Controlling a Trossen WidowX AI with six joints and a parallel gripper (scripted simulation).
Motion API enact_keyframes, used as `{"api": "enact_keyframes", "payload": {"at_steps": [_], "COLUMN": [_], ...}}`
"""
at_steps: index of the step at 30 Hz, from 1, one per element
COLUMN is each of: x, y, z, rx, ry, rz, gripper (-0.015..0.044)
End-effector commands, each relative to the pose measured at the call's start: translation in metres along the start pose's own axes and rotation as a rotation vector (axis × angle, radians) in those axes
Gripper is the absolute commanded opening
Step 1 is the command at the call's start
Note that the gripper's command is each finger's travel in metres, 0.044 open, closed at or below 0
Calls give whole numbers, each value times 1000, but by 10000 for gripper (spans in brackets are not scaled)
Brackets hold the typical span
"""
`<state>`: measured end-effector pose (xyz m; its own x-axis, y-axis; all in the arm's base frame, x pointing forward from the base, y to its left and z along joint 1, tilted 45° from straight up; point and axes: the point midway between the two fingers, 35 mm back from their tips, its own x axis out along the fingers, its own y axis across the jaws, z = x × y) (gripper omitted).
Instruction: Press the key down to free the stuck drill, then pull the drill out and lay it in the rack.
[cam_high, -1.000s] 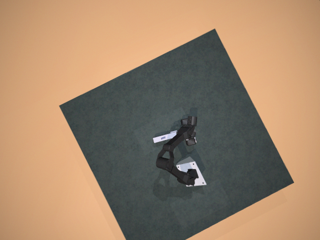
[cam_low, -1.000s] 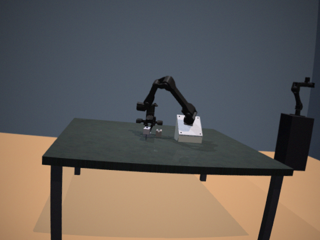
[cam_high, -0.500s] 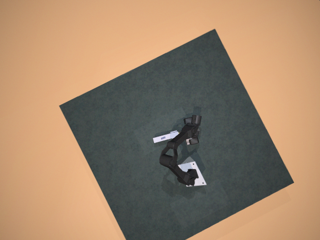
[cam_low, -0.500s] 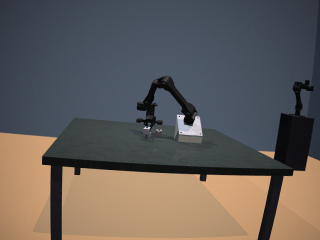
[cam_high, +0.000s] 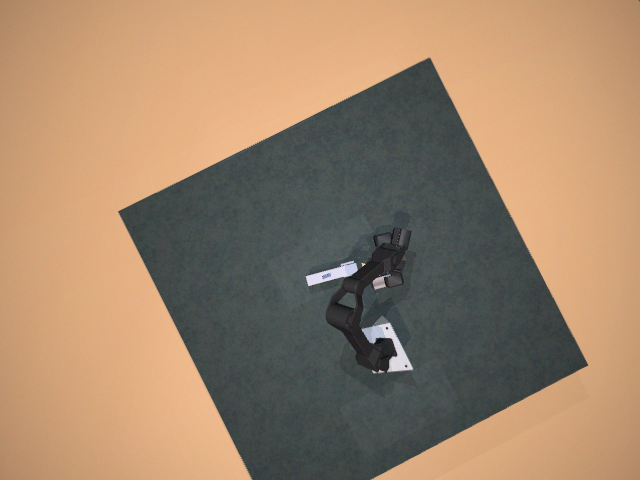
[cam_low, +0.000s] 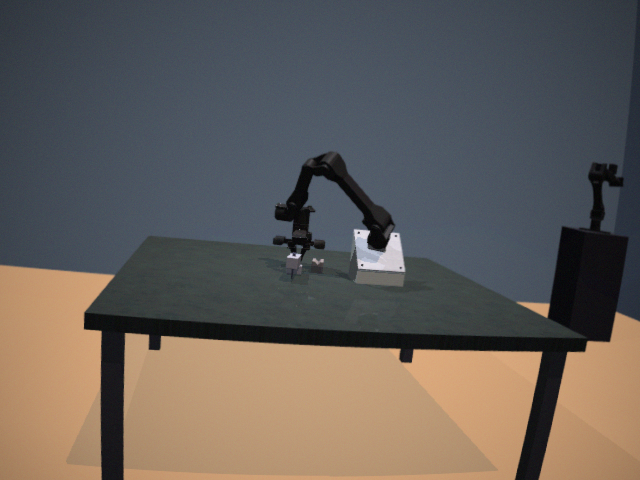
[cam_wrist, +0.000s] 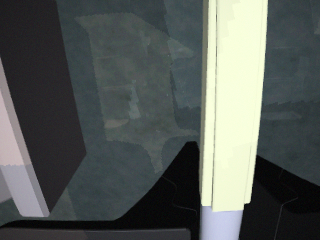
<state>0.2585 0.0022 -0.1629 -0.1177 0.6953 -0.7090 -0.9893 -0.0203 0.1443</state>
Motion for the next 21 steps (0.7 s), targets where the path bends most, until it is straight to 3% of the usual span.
{"api": "enact_keyframes", "payload": {"at_steps": [1,21], "x": [-3,-10], "y": [-4,-1], "z": [-8,-4], "rx": [-7,-7], "ry": [6,6], "rz": [-12,-12], "gripper": [0,0]}}
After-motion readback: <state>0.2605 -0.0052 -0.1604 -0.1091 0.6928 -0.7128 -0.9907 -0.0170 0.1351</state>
